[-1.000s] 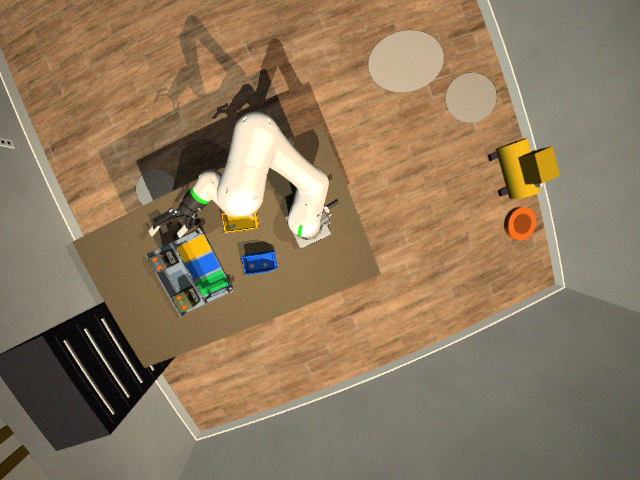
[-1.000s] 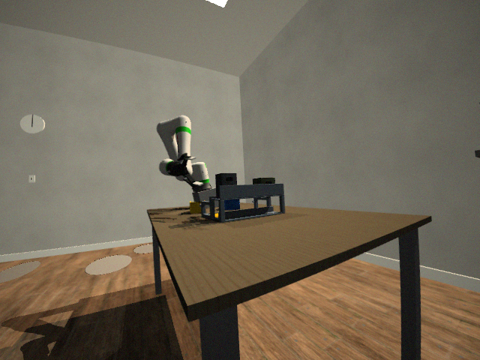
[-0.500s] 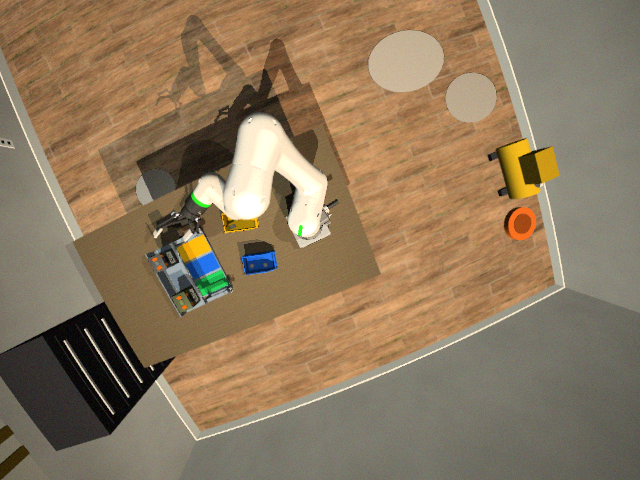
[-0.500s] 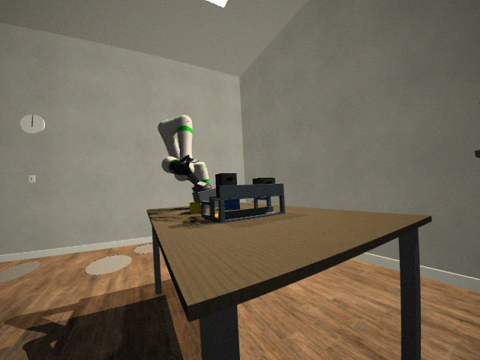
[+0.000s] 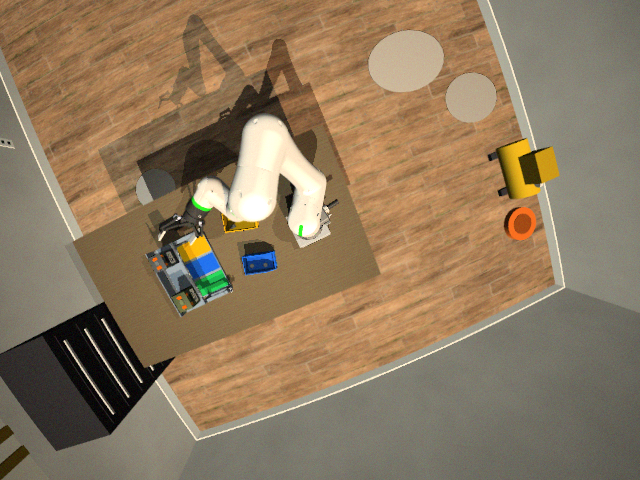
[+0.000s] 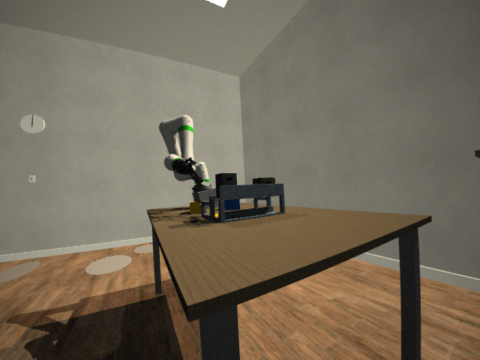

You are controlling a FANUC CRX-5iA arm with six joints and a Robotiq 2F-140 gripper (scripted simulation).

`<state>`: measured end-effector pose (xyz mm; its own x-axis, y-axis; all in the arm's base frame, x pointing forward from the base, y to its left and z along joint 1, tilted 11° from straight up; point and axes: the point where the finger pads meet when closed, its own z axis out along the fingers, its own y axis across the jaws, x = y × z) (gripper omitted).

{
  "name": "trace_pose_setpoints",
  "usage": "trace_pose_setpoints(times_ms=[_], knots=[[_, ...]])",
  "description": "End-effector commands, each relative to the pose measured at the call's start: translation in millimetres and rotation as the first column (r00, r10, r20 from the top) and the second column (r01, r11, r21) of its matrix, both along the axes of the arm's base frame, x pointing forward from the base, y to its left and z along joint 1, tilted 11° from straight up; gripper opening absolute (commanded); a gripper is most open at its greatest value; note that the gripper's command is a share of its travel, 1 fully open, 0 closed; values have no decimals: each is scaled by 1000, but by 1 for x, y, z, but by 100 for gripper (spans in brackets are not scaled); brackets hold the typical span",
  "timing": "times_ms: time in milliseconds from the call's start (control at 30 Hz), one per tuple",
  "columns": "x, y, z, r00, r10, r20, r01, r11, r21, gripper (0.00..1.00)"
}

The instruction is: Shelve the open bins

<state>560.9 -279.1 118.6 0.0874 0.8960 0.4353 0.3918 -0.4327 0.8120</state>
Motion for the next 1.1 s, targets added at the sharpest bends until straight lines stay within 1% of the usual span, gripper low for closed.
trace_pose_setpoints(times_ms=[0,67,567,633,1067], knots=[[0,0,0,1000,0,0,0,1000,0,100],[-5,21,-14,995,-29,-96,41,991,127,100],[-5,21,-14,995,-29,-96,41,991,127,100],[-10,41,-28,981,-45,-188,90,967,240,100],[-10,41,-28,981,-45,-188,90,967,240,100]])
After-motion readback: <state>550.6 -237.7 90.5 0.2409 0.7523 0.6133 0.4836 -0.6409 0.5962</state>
